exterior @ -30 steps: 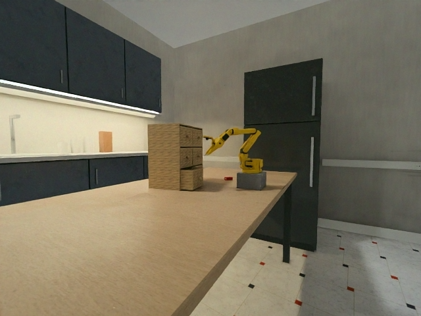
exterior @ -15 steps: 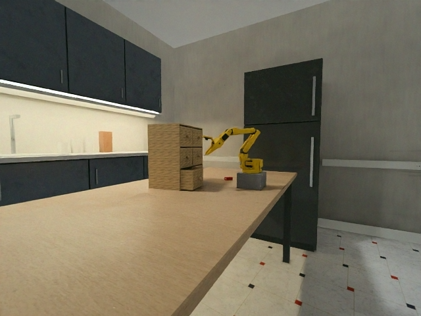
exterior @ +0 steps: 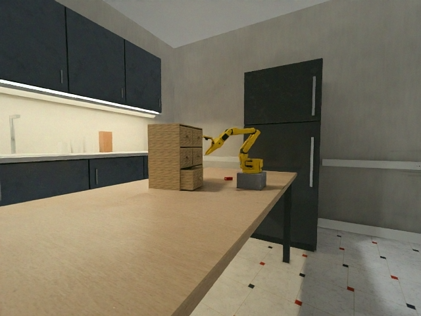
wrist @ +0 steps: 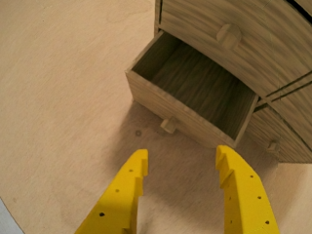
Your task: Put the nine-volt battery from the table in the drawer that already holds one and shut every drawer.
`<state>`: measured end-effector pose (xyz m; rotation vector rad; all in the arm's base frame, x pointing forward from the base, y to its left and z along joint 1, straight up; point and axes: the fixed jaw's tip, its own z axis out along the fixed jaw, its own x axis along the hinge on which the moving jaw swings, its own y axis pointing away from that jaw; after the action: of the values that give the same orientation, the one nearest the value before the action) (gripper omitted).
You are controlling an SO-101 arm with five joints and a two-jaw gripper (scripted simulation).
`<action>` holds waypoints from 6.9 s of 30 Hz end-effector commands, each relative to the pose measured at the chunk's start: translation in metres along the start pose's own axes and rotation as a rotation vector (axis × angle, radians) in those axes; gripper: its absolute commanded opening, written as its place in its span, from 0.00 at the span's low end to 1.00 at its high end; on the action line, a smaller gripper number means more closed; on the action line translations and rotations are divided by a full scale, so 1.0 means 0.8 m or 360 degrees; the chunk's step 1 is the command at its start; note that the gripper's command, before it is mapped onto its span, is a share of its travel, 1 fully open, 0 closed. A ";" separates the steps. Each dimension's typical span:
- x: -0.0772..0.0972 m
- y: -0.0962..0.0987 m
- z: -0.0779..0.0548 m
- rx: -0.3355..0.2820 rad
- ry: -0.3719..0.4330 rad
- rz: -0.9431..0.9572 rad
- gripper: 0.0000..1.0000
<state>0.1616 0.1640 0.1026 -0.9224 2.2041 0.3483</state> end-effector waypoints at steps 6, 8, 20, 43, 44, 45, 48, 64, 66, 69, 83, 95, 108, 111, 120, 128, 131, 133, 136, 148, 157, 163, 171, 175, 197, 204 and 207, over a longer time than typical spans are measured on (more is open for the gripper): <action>-0.005 -0.004 0.000 0.0014 -0.0018 0.0031 0.21; -0.006 -0.004 0.000 0.0015 -0.0018 0.0032 0.21; -0.007 -0.006 0.001 0.0021 -0.0018 0.0038 0.21; -0.008 -0.006 0.001 0.0022 -0.0018 0.0039 0.21; -0.008 -0.006 0.001 0.0022 -0.0018 0.0039 0.21; -0.008 -0.006 0.001 0.0022 -0.0018 0.0039 0.21; -0.008 -0.006 0.001 0.0022 -0.0018 0.0039 0.21; -0.008 -0.006 0.001 0.0022 -0.0018 0.0039 0.21; -0.008 -0.006 0.001 0.0022 -0.0018 0.0039 0.21; -0.008 -0.006 0.001 0.0022 -0.0018 0.0039 0.21; -0.008 -0.006 0.001 0.0022 -0.0018 0.0039 0.21; 0.071 -0.005 -0.020 0.0023 0.0248 0.0033 0.21; 0.117 -0.003 -0.025 0.0021 0.0401 0.0031 0.21; 0.117 -0.003 -0.025 0.0021 0.0401 0.0031 0.21; 0.115 -0.003 -0.023 0.0018 0.0385 0.0028 0.21; 0.104 0.004 -0.003 -0.0009 0.0255 0.0004 0.21; 0.101 0.006 0.003 -0.0021 0.0207 -0.0004 0.21; 0.099 0.008 0.007 -0.0029 0.0174 -0.0009 0.21; 0.097 0.009 0.009 -0.0033 0.0158 -0.0011 0.21; 0.088 0.022 0.027 -0.0089 -0.0035 -0.0037 0.21; 0.084 0.030 0.034 -0.0126 -0.0147 -0.0049 0.21; 0.082 0.037 0.037 -0.0160 -0.0243 -0.0057 0.21; 0.077 0.044 0.037 -0.0198 -0.0349 -0.0063 0.21; 0.067 0.049 0.035 -0.0225 -0.0449 -0.0063 0.21; 0.059 0.042 0.057 -0.0179 -0.0533 -0.0033 0.21; 0.060 0.037 0.069 -0.0155 -0.0576 -0.0018 0.21; 0.052 0.034 0.071 -0.0140 -0.0586 -0.0011 0.21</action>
<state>0.1431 0.1870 0.0282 -0.8728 1.8995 0.5616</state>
